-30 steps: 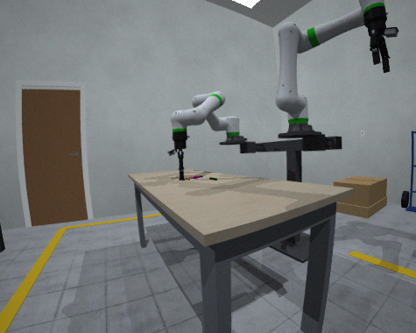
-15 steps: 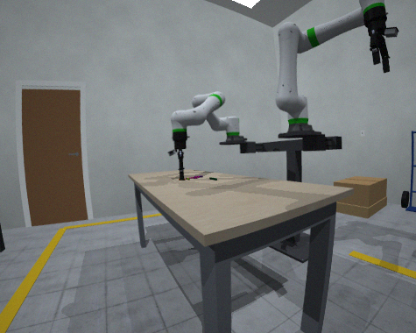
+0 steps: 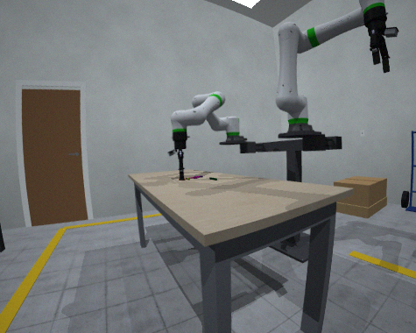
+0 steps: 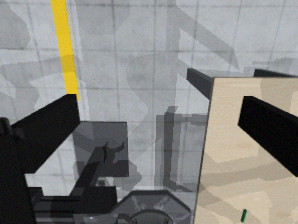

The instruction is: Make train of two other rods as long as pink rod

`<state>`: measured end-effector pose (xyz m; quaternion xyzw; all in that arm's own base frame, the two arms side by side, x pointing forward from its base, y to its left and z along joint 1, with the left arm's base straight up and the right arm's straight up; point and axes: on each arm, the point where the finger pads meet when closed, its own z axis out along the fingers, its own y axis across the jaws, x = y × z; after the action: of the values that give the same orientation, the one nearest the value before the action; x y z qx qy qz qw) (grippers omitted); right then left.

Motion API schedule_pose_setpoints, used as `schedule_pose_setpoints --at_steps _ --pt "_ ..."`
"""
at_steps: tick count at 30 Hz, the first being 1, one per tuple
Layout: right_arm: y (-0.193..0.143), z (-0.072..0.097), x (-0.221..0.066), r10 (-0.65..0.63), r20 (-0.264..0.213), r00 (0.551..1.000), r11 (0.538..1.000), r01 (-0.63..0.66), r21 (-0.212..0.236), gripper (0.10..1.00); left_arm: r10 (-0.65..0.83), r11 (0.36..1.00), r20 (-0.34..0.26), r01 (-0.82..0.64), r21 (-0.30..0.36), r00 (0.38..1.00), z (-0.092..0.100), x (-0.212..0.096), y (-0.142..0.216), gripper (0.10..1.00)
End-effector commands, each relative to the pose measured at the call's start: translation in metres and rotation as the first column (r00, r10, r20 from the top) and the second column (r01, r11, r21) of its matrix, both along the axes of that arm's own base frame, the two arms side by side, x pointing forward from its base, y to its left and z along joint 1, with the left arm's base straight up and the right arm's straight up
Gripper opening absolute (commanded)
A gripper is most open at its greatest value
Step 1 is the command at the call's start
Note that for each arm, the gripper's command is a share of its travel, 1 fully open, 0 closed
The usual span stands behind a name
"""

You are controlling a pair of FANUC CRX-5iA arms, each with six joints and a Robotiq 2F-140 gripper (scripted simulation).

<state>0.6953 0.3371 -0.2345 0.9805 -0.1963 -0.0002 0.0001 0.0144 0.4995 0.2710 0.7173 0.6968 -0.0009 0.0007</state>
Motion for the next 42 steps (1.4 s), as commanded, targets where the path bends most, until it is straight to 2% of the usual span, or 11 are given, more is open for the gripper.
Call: schedule_pose_setpoints --at_steps 1,12,13,42 --pt "0.0006 0.0019 0.0012 0.0 0.003 1.0 1.0 0.0 0.001 0.231 0.0 1.0 0.0 0.0 0.002 1.0 0.001 0.0002 0.0003 1.0" --pt "0.0006 0.0019 0.0012 0.0 0.003 1.0 1.0 0.0 0.001 0.231 0.0 1.0 0.0 0.0 0.002 1.0 0.001 0.0002 0.0003 1.0" --pt "0.0006 0.0019 0.0012 0.0 0.003 1.0 1.0 0.0 0.001 0.124 0.0 1.0 0.0 0.0 0.002 1.0 0.001 0.0002 0.0003 1.0" --pt "0.0006 0.0019 0.0012 0.0 0.003 1.0 1.0 0.0 0.001 0.124 0.0 1.0 0.0 0.0 0.002 1.0 0.001 0.0002 0.0003 1.0"
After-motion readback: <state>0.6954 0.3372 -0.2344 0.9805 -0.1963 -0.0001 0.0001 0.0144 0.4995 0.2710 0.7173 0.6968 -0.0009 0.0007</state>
